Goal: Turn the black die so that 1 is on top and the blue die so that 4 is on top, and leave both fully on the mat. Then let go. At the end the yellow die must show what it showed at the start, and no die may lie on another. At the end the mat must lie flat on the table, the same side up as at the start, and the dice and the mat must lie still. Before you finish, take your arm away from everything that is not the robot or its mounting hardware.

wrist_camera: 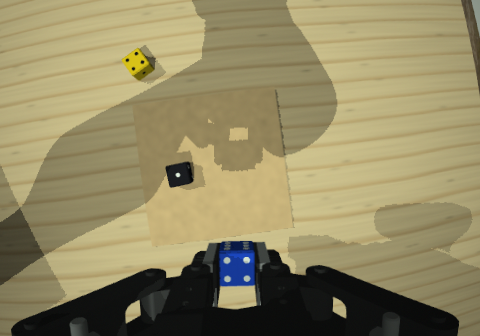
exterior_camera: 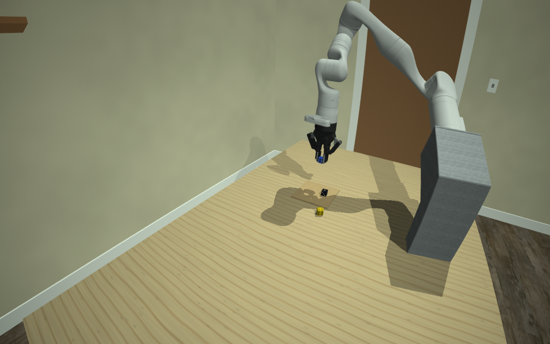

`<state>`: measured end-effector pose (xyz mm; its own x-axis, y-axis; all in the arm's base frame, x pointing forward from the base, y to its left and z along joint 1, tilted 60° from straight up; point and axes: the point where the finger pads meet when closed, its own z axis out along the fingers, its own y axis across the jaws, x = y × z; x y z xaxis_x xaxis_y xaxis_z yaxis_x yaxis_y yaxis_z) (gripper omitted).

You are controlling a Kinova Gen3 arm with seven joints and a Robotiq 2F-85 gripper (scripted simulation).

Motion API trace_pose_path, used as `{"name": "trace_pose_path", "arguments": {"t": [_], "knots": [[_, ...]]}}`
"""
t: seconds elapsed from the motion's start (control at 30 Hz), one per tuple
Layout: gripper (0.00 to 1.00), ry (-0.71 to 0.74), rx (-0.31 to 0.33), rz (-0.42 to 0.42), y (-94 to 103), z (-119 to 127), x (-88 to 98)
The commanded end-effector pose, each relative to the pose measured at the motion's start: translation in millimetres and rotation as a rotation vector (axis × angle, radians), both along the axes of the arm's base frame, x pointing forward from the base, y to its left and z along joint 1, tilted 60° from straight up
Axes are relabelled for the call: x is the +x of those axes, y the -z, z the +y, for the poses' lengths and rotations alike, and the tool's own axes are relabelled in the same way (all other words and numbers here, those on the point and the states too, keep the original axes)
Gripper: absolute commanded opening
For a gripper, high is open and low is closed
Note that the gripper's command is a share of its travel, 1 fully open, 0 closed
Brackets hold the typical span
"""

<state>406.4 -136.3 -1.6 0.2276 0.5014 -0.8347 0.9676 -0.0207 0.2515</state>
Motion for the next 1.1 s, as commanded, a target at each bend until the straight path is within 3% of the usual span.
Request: {"name": "trace_pose_path", "arguments": {"t": [0.0, 0.23, 0.43, 1.07], "knots": [[0.15, -0.016, -0.002, 0.040, 15.6, 6, 7.7], [0.15, -0.056, -0.002, 0.142, 36.4, 22, 18.0], [0.15, -0.067, -0.001, 0.172, 42.4, 26, 20.4], [0.15, -0.072, 0.000, 0.184, 44.9, 28, 21.3]]}}
